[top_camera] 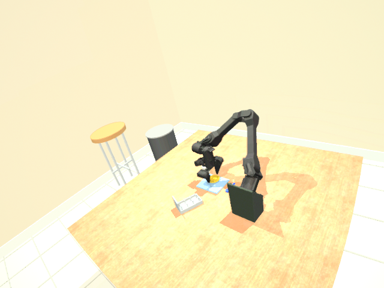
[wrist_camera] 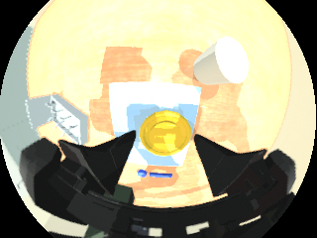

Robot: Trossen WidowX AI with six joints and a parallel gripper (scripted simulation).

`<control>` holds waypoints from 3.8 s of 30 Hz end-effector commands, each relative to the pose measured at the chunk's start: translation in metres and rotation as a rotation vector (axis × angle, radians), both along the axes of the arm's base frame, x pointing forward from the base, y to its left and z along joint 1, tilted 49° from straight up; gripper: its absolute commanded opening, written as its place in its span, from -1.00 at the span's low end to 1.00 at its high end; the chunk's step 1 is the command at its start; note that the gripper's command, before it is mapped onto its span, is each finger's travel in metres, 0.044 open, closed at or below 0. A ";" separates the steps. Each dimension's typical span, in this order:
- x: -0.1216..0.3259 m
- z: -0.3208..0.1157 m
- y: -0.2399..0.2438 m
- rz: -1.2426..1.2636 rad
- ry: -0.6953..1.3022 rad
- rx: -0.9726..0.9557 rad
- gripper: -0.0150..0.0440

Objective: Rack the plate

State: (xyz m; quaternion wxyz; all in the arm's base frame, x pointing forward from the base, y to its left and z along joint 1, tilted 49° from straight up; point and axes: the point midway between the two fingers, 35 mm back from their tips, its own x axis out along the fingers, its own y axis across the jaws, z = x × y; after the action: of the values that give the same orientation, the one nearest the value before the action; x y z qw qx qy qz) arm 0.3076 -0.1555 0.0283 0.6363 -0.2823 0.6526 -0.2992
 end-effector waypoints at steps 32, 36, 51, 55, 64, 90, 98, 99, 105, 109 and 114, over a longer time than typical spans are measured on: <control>0.006 0.007 0.014 0.004 0.011 0.010 -0.12; 0.011 0.019 0.031 0.005 0.010 0.017 -0.48; 0.020 0.068 0.092 0.004 0.012 0.019 -0.49; 0.020 0.080 0.106 0.003 0.013 0.014 -0.49; 0.022 0.098 0.125 0.002 0.013 0.004 -0.49; -0.026 0.003 0.204 -0.277 -0.264 0.011 -0.49; -0.032 -0.015 0.190 -0.257 -0.086 0.123 -0.49; -0.033 -0.018 0.189 -0.253 -0.066 0.139 -0.49; -0.037 -0.030 0.180 -0.220 0.047 0.241 -0.49; -0.040 -0.038 0.175 -0.190 0.112 0.315 -0.49; -0.042 -0.048 0.170 -0.143 0.182 0.411 -0.49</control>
State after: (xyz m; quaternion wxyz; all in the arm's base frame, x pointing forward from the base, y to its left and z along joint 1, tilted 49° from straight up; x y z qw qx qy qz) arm 0.2669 0.0176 -0.0140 0.5994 -0.1330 0.7572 -0.2228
